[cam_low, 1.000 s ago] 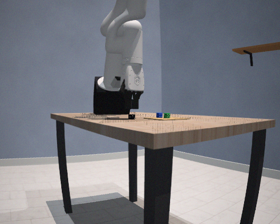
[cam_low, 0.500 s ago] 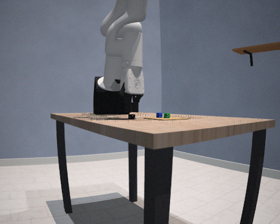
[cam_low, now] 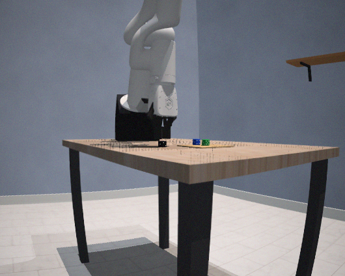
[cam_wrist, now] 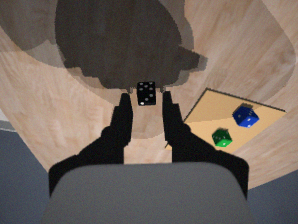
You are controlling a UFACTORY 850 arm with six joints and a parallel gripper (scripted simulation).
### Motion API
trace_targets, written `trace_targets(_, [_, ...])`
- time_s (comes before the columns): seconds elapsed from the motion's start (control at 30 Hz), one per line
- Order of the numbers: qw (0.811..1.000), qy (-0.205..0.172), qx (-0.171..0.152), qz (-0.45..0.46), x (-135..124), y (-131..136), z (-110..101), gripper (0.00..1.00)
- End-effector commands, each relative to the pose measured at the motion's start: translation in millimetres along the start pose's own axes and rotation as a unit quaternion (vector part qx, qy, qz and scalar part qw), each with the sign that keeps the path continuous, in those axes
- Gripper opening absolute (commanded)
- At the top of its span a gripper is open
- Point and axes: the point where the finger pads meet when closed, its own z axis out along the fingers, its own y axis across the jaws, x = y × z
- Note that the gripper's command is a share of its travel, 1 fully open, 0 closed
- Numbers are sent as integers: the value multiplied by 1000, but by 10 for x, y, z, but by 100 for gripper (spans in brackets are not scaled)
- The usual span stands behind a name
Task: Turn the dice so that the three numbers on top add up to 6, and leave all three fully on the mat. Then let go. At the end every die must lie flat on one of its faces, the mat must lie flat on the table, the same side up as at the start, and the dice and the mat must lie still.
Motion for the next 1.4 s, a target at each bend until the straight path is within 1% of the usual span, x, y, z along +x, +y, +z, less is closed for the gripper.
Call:
trace_targets(0.0, [1000, 0, 0, 0, -3, -2, -2, 36])
trace_targets(0.97, [1000, 0, 0, 0, -3, -2, 3, 36])
trace_targets(1.37, [1000, 0, 0, 0, -3, -3, 102, 36])
